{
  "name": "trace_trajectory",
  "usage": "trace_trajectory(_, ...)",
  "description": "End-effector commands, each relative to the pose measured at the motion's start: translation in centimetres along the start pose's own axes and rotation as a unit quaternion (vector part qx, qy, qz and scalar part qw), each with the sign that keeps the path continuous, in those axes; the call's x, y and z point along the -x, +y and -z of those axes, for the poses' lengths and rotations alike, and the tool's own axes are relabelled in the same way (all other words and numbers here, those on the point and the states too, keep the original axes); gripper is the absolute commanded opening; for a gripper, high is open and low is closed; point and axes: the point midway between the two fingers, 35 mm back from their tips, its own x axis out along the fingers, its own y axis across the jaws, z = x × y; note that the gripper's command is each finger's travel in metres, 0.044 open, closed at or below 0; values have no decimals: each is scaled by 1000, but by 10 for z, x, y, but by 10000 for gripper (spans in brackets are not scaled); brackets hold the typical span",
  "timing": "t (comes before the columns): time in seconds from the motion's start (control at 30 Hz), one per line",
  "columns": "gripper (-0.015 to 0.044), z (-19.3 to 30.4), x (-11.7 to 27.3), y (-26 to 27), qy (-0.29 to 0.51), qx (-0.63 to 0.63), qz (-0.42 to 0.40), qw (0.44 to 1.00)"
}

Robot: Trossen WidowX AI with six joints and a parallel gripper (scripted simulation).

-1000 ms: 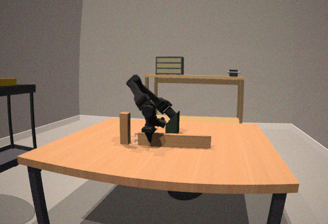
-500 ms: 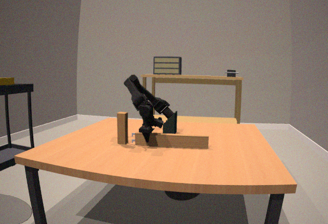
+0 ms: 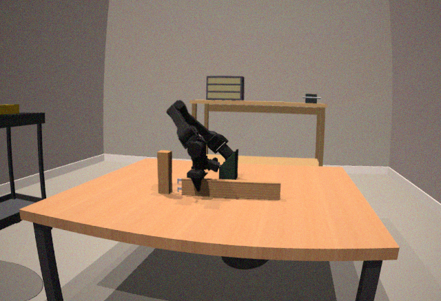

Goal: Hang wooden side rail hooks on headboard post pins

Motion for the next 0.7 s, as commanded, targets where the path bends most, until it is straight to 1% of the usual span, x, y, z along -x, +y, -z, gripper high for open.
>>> trace_trajectory(0.0, 0, 0, 1, 0, 1, -2, 1, 1000)
trace_trajectory(0.67, 0, 0, 5, 0, 1, -2, 1, 1000)
